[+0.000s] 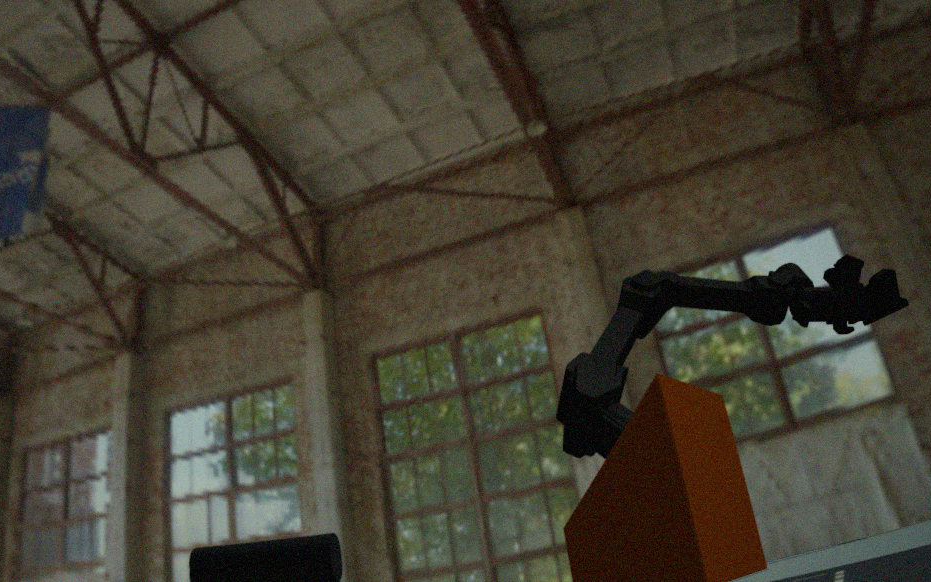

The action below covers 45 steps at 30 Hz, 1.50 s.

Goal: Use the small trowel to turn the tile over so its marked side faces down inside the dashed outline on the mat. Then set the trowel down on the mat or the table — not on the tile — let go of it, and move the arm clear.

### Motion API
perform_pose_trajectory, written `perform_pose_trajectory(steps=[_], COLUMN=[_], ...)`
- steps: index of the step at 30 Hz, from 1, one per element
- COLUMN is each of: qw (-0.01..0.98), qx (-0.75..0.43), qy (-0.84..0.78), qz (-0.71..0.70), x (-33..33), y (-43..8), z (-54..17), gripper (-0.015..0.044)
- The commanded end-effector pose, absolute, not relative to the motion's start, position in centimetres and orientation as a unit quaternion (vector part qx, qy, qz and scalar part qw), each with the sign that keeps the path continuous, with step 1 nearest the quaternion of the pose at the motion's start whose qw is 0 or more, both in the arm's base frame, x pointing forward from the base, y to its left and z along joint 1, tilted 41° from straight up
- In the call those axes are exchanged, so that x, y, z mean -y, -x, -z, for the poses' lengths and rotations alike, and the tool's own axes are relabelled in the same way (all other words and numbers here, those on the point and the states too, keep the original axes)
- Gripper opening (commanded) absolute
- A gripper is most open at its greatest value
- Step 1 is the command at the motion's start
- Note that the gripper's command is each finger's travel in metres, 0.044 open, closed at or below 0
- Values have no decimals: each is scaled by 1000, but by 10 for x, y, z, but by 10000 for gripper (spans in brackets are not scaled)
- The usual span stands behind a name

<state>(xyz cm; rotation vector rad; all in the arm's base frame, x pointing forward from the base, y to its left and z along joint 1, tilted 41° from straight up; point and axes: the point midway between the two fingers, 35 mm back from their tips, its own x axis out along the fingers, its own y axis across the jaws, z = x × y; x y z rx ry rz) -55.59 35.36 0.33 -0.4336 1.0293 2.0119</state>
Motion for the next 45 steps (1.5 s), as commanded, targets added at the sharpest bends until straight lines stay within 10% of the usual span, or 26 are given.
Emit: perform_pose_trajectory(steps=[1,5,16,45], qw=[408,408,445,759], qx=[-408,-408,-429,-459], qy=[172,172,173,92], qz=[-798,-798,-767,-453], x=[-354,-354,-402,-569], y=[556,556,506,56], z=[-3,-3,-1,-32], gripper=[0,0,270,270])
